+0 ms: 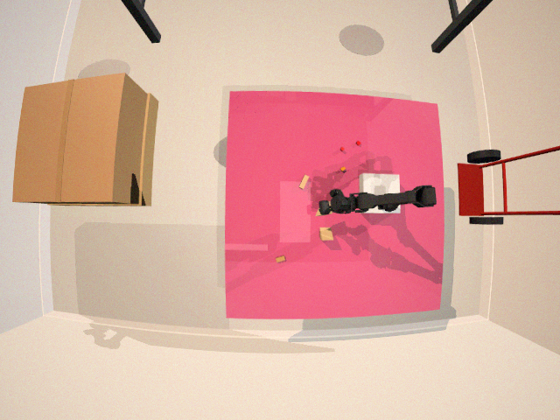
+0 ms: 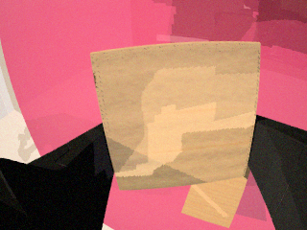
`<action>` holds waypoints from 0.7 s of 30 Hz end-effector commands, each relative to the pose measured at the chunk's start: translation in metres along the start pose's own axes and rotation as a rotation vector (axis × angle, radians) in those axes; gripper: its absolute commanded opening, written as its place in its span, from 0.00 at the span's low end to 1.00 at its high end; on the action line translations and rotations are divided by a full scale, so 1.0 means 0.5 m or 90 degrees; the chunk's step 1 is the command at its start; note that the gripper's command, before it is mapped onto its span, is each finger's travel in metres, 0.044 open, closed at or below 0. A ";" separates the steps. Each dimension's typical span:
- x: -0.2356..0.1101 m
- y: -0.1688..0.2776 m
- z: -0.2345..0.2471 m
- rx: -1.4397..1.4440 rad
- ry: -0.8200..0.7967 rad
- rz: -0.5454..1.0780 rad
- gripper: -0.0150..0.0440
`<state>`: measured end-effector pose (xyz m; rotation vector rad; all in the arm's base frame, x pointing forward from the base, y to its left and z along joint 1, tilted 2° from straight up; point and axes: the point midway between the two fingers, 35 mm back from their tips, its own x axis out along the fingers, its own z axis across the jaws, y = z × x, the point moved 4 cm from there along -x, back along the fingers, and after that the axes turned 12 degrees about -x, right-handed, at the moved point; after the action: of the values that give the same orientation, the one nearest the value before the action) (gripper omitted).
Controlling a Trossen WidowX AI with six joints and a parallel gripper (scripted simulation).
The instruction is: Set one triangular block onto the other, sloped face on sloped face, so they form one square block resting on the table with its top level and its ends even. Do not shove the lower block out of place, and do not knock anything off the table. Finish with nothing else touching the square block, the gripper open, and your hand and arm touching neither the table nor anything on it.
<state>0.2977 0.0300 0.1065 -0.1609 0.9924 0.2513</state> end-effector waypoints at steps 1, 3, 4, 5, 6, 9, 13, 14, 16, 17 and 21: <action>-0.001 -0.002 0.011 -0.103 0.013 -0.001 0.25; 0.000 -0.002 0.012 -0.146 0.021 0.001 0.25; 0.000 -0.002 0.013 -0.167 0.024 0.002 0.25; 0.000 -0.002 0.014 -0.188 0.028 0.003 0.25; 0.000 -0.002 0.015 -0.210 0.032 0.004 0.25; 0.001 -0.002 0.018 -0.274 0.042 0.008 0.25; 0.002 -0.001 0.021 -0.360 0.056 0.015 0.25; 0.002 -0.001 0.022 -0.381 0.060 0.017 0.25; 0.002 -0.001 0.024 -0.424 0.067 0.022 0.25; 0.003 -0.001 0.024 -0.446 0.070 0.024 0.25; 0.003 -0.001 0.028 -0.532 0.083 0.035 0.25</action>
<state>0.3063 0.0325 0.1098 -0.8046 0.9881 0.6339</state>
